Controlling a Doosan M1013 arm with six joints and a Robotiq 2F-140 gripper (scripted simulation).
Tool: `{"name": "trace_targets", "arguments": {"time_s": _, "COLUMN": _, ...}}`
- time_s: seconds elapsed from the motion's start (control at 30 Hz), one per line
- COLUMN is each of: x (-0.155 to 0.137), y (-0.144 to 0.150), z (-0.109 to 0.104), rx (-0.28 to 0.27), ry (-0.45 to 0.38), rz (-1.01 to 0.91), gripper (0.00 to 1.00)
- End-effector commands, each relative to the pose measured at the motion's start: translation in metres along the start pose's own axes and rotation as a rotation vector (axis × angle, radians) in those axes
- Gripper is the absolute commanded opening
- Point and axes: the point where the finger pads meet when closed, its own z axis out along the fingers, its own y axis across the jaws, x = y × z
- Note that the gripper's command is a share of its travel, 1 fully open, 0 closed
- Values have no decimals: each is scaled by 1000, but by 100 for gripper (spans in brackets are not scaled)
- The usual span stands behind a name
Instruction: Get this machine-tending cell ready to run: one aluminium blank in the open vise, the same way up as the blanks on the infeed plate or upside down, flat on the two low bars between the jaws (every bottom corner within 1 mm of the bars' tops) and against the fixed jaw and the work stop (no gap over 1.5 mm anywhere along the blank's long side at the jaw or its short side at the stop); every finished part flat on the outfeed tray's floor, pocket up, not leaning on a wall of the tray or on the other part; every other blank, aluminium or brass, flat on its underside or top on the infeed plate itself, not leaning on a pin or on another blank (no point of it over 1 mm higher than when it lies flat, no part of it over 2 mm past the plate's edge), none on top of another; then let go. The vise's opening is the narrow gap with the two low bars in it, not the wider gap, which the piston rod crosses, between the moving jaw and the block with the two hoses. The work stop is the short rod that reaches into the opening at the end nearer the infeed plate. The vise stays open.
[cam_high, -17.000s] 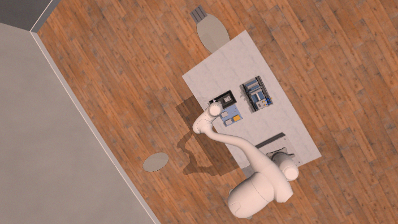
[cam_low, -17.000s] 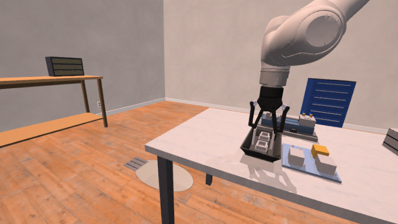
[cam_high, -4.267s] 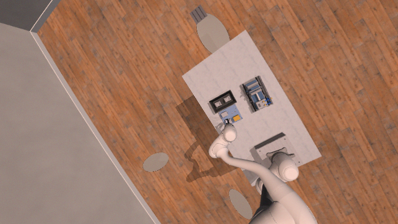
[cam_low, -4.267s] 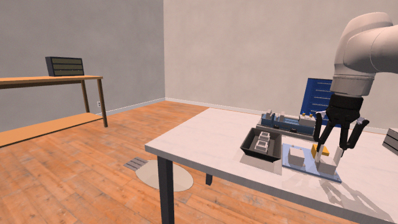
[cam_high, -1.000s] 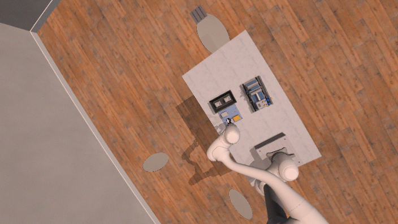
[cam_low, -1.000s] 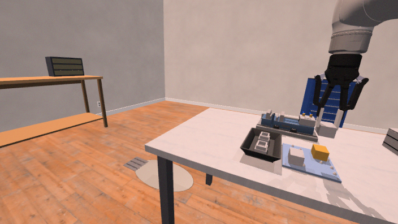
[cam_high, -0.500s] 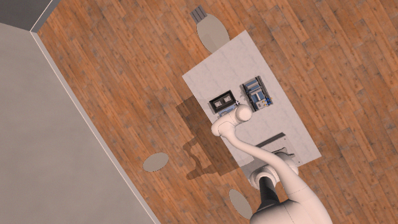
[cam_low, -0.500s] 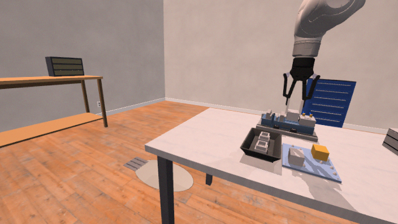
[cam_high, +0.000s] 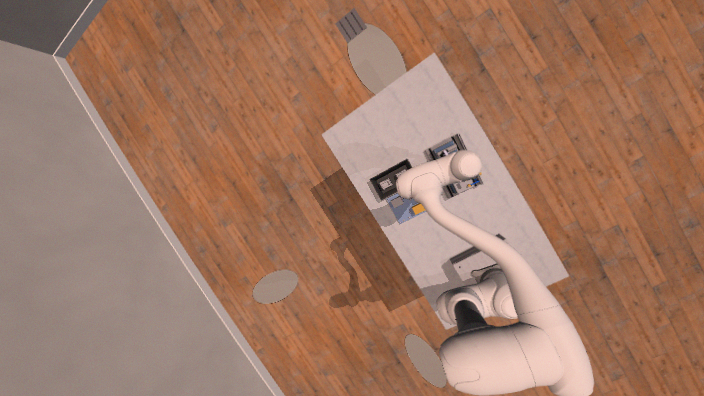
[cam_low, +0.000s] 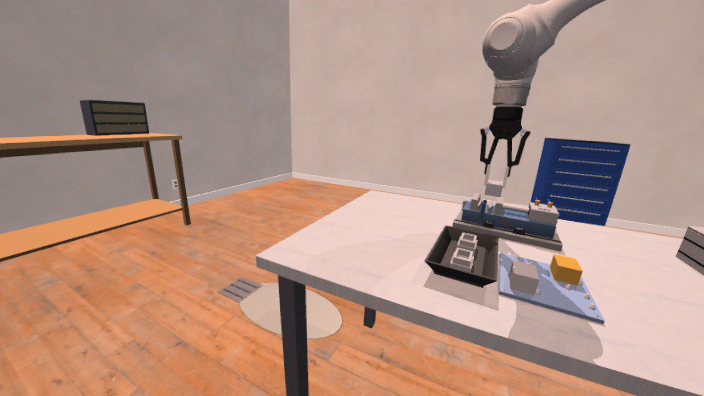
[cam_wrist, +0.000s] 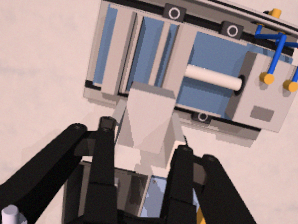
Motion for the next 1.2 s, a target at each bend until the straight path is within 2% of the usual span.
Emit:
{"name": "trace_targets", "arguments": {"time_s": 0.0, "x": 41, "y": -9, "z": 0, "rx": 2, "ry": -1, "rz": 2, "gripper": 0}}
{"name": "trace_targets", "arguments": {"time_s": 0.1, "x": 58, "y": -12, "z": 0, "rx": 2, "ry": -1, "rz": 3, "gripper": 0}}
{"name": "trace_targets", "arguments": {"time_s": 1.17, "x": 58, "y": -12, "z": 0, "rx": 2, "ry": -1, "rz": 3, "gripper": 0}}
